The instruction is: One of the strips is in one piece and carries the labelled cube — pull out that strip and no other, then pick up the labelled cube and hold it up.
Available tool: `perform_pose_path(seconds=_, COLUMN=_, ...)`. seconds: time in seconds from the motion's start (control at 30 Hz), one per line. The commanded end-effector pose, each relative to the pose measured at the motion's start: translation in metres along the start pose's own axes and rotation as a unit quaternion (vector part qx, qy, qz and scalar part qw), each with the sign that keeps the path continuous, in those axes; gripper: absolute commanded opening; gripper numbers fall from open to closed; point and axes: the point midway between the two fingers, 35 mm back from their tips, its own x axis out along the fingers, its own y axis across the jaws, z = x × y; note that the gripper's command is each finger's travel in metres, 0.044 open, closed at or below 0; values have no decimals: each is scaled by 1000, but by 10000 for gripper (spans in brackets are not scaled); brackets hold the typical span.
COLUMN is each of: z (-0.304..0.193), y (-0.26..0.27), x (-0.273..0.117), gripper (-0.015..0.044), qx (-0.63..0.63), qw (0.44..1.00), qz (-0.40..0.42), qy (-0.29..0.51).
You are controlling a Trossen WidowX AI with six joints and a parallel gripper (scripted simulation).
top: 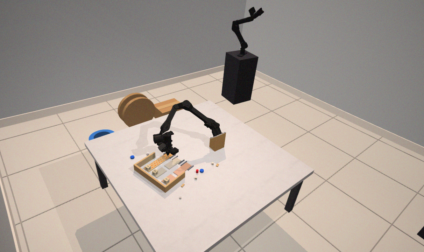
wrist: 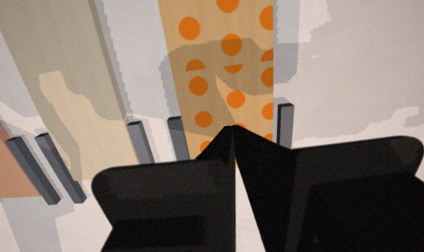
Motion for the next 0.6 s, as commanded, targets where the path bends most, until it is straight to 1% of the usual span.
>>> perform_pose_path(seconds=0.0, z=0, y=1, x=1, gripper=0, qx=-3, qw=1000, qz=2, qy=0)
perform_pose_path(seconds=0.57, z=0, y=1, x=3, gripper=0, qx=-3, qw=1000, qz=2, qy=0)
